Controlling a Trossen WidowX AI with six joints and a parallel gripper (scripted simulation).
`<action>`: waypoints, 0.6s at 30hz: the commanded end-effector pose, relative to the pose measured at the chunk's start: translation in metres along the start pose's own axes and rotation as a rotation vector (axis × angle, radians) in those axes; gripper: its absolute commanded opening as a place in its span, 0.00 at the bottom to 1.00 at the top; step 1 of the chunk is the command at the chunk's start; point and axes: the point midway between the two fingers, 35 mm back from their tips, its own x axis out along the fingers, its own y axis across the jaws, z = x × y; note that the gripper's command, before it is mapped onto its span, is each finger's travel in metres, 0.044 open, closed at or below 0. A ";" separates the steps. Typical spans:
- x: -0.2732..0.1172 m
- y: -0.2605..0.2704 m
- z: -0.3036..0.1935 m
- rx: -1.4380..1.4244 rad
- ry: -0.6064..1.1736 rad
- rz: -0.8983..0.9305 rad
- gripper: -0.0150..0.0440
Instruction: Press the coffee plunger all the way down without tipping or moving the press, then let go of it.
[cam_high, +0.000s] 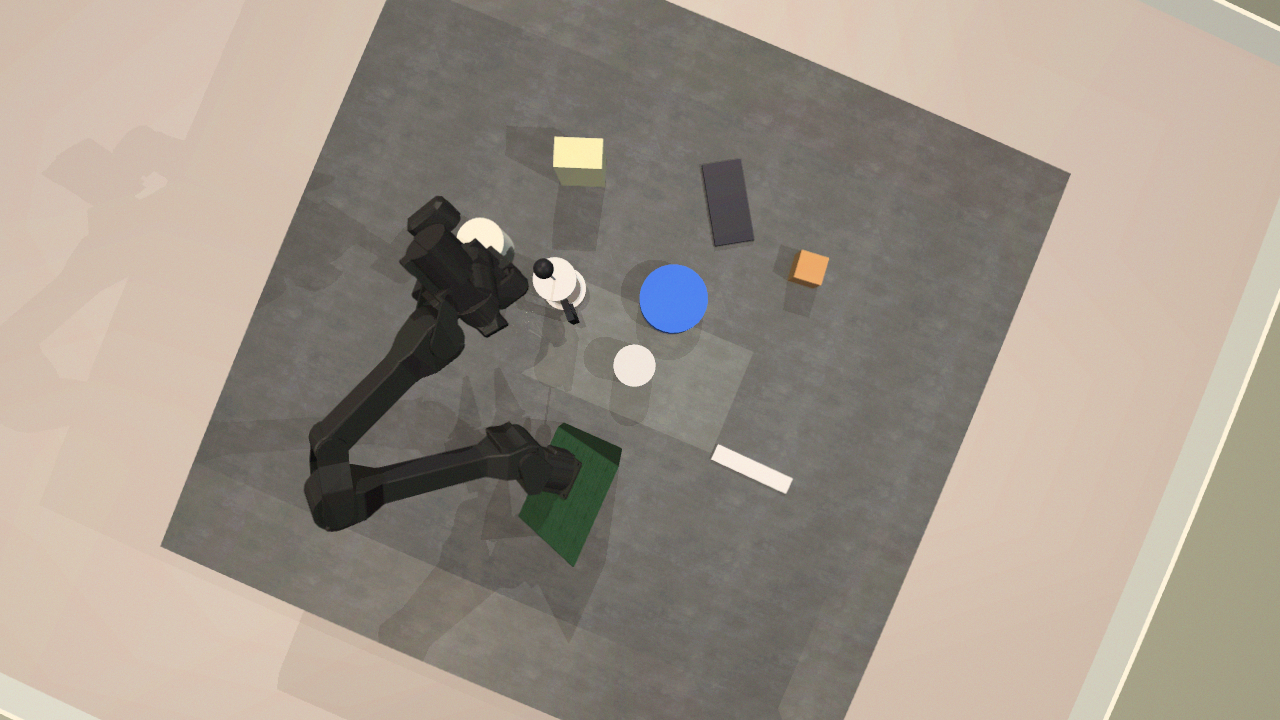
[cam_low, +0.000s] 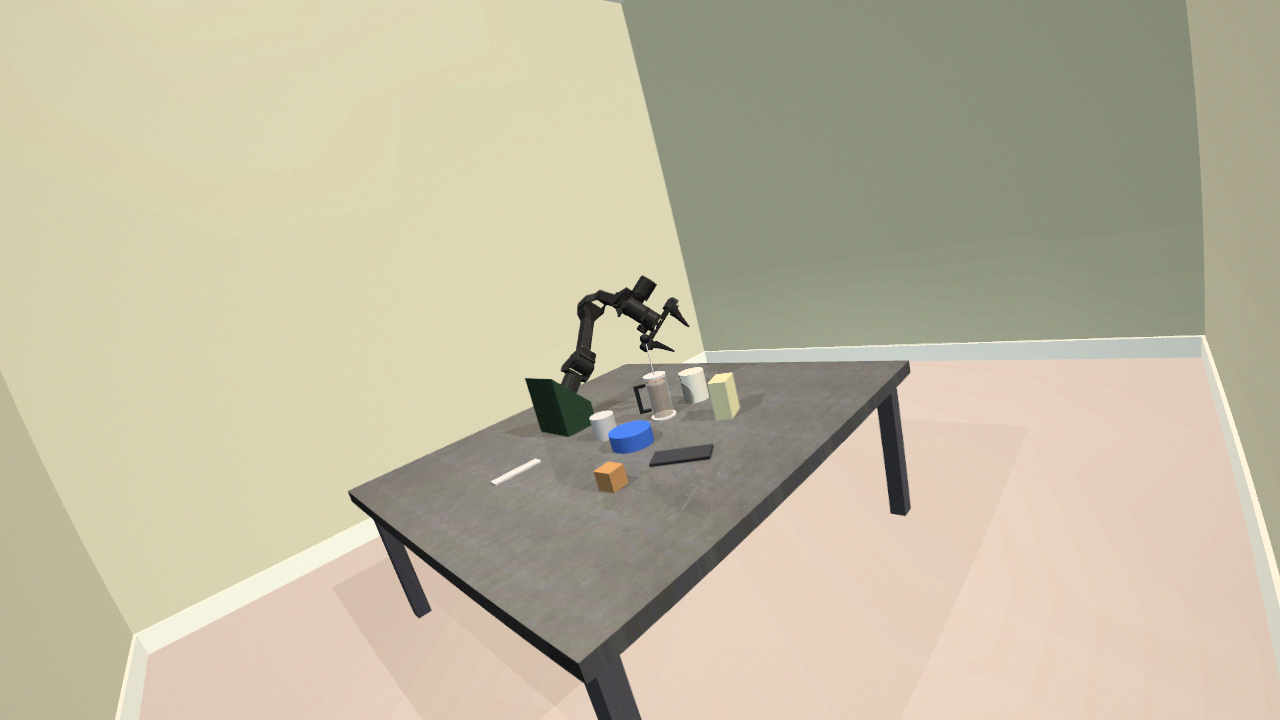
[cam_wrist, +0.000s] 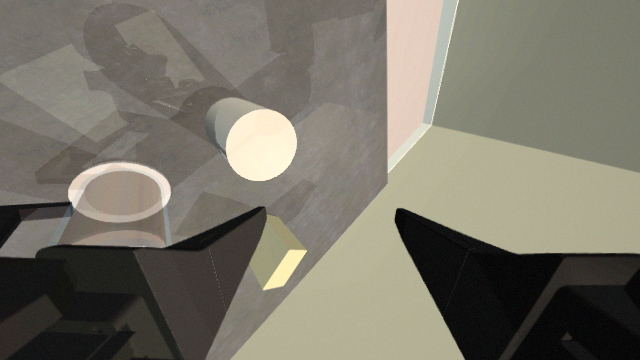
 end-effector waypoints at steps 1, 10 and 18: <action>-0.027 0.008 -0.027 0.448 0.089 0.034 1.00; -0.089 0.043 -0.053 1.185 0.198 -0.056 1.00; -0.149 0.046 -0.056 1.868 0.154 -0.353 1.00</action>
